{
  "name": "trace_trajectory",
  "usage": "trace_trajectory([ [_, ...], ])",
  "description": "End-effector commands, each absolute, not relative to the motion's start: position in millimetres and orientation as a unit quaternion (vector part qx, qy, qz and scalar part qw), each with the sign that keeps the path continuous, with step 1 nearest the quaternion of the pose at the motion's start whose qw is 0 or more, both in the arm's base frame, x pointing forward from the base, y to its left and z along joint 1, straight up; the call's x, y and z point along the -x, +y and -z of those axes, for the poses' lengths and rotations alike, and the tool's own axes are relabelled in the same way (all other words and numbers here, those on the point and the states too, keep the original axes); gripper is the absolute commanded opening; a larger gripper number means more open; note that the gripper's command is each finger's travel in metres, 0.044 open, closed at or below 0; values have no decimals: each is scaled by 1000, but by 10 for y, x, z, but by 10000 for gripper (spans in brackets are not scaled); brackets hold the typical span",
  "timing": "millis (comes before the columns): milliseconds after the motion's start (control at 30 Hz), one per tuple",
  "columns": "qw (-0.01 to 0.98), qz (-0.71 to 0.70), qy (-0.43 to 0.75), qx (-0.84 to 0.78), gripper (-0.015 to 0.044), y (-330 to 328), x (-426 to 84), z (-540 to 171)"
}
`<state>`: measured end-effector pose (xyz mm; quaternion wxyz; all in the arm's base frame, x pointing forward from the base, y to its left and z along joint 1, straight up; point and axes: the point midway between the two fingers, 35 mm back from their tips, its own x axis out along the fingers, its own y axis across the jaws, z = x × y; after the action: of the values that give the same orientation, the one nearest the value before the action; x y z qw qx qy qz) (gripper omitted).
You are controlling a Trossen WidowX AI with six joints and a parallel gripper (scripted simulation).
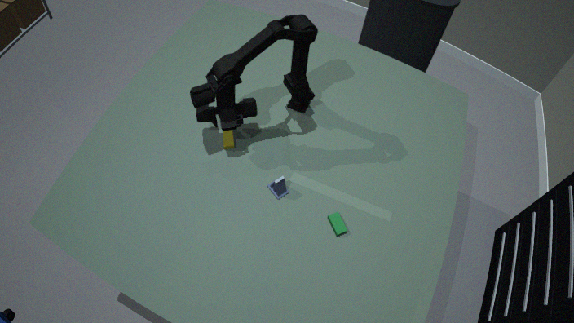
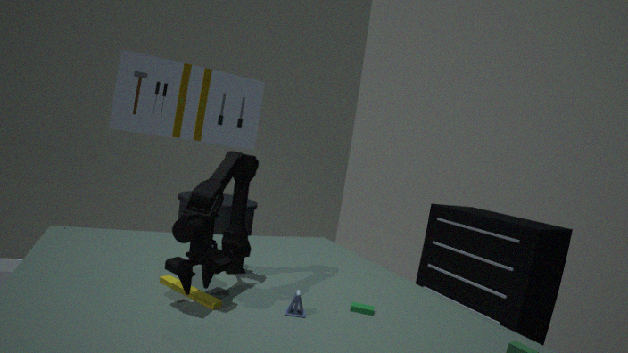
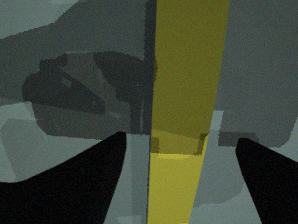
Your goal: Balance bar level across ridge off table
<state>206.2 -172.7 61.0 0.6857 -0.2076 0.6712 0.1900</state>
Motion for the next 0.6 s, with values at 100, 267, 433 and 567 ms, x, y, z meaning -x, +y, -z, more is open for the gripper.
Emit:
trace_trajectory([
  [100, 684, -189, 674, 205, 315, -1725, -2051, -481],
  [267, 684, -189, 674, 205, 315, -1725, -2050, -470],
  [433, 684, -189, 674, 205, 315, -1725, -2050, -470],
  [567, 684, -189, 674, 205, 315, -1725, -2050, -470],
])
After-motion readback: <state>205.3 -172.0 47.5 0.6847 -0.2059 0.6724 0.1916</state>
